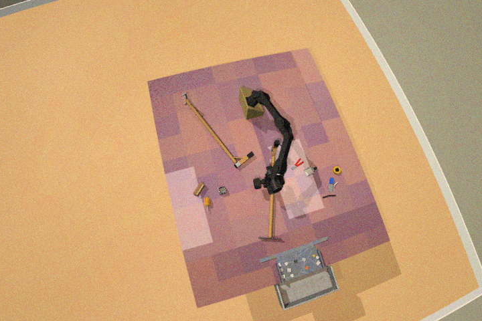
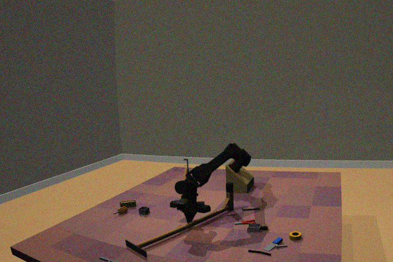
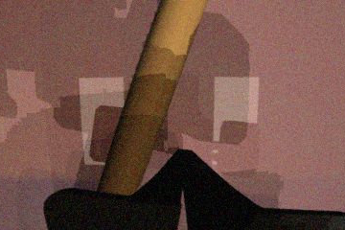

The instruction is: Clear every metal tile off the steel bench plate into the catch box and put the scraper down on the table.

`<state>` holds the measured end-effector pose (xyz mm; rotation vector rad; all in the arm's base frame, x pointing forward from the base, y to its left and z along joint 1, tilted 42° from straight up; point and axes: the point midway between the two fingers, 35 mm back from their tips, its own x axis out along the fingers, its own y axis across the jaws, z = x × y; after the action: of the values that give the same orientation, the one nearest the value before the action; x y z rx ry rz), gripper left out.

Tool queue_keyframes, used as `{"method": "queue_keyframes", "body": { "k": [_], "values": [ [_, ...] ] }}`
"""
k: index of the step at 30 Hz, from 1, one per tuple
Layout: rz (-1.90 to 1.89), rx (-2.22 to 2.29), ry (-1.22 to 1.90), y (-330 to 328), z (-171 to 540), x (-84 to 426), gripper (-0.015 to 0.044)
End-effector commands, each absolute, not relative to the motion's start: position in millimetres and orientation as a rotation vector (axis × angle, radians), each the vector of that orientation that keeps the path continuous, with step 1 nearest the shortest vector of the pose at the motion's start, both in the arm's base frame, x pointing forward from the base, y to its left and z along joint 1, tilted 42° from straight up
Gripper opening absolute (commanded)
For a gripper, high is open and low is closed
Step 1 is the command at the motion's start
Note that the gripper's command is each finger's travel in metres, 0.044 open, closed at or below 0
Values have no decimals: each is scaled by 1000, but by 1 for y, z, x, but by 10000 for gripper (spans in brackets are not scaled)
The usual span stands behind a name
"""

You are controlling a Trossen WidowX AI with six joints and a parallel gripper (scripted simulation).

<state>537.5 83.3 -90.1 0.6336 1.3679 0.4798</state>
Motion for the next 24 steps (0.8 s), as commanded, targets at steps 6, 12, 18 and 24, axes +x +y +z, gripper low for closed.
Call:
{"method": "queue_keyframes", "body": {
  "k": [6, 12, 18, 24],
  "values": [
    [476, 634, 1360, 89, -81, 543, 0],
    [476, 634, 1360, 94, -77, 545, 0],
    [476, 634, 1360, 98, -73, 547, 0],
    [476, 634, 1359, 102, -69, 548, 0]
  ]
}}
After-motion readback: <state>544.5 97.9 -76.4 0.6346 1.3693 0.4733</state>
